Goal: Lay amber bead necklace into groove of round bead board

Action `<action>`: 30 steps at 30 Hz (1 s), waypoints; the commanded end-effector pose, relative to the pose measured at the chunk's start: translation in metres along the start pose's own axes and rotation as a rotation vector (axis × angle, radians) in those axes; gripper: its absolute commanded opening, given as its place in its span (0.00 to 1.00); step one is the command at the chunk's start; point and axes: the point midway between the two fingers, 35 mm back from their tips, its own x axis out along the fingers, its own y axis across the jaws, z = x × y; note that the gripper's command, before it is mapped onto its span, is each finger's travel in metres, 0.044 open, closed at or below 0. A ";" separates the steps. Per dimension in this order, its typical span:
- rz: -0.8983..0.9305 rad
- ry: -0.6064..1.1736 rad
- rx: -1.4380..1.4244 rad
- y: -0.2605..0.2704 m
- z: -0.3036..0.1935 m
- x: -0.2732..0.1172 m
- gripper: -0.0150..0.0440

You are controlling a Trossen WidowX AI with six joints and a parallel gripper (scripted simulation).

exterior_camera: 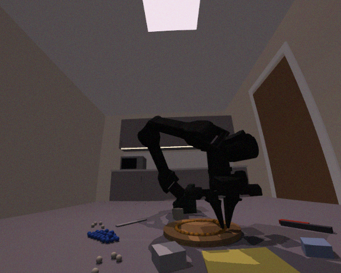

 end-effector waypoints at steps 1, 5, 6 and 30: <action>0.000 -0.001 0.000 0.000 0.000 -0.001 0.43; 0.000 -0.001 0.000 0.000 0.000 -0.001 0.61; 0.000 -0.001 0.000 0.000 0.000 -0.001 0.65; -0.001 0.001 -0.007 0.000 -0.001 -0.006 1.00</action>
